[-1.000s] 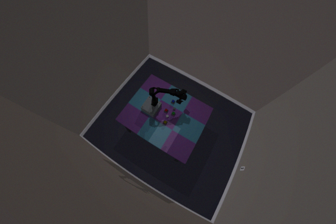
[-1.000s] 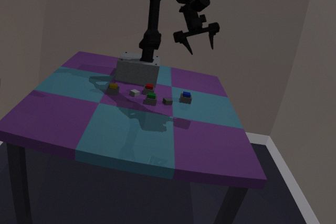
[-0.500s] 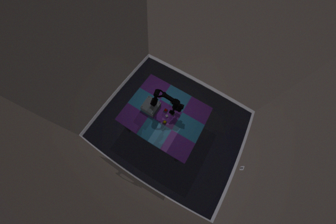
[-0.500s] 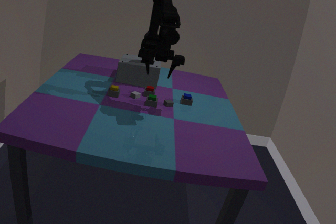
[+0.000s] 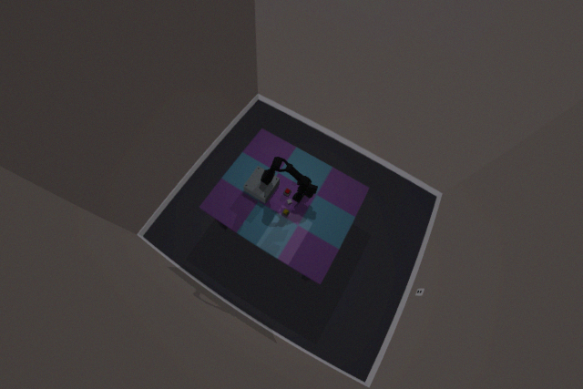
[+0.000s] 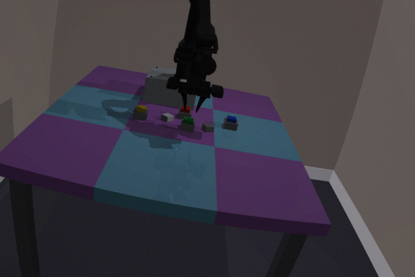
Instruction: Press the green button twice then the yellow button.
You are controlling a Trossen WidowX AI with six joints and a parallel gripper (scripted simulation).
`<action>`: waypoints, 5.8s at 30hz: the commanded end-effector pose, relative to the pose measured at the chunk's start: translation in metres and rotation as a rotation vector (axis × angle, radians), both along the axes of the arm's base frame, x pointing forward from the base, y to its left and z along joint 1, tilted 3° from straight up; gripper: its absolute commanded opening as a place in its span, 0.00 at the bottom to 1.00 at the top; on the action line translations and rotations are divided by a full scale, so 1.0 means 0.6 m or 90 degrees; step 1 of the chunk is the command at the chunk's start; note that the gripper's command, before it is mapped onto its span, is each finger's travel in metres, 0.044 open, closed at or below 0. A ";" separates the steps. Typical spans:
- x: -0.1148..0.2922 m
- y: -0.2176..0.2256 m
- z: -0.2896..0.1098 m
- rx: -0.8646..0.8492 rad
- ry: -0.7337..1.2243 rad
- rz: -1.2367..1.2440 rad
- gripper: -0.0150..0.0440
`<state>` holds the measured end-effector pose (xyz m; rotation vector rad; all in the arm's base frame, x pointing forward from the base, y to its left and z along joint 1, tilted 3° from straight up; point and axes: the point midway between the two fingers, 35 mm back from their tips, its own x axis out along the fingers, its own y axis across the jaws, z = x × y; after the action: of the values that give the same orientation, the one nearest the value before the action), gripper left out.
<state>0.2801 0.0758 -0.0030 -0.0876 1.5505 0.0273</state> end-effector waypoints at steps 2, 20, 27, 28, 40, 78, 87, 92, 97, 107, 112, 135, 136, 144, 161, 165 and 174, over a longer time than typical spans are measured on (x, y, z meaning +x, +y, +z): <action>0.001 -0.001 -0.004 -0.003 -0.002 0.002 0.29; 0.002 -0.002 -0.027 -0.003 -0.002 0.002 0.29; 0.002 -0.003 -0.046 -0.003 -0.002 0.002 0.29; 0.002 -0.003 -0.049 -0.003 -0.001 0.002 0.29; 0.002 -0.004 -0.058 -0.003 -0.001 0.002 0.29; 0.002 -0.003 -0.035 -0.003 -0.002 0.002 0.29; 0.002 -0.004 -0.058 -0.003 -0.001 0.002 0.29; 0.002 -0.004 -0.058 -0.003 -0.001 0.002 0.29; 0.002 -0.004 -0.058 -0.003 -0.001 0.002 0.29; 0.002 -0.004 -0.058 -0.003 -0.001 0.002 0.29; 0.003 -0.002 -0.040 -0.001 -0.002 0.001 0.29; 0.011 -0.099 0.104 -0.005 -0.002 0.002 0.29; 0.010 -0.122 0.105 -0.006 -0.002 0.002 0.29; -0.026 -0.283 0.113 -0.013 -0.001 0.002 0.29; -0.025 -0.293 0.006 -0.013 -0.001 0.002 0.29; -0.025 -0.293 -0.004 -0.013 -0.001 0.002 0.29; -0.024 -0.295 -0.028 -0.013 -0.001 0.002 0.29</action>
<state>0.2665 -0.1009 -0.0132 -0.1053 1.5438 0.0094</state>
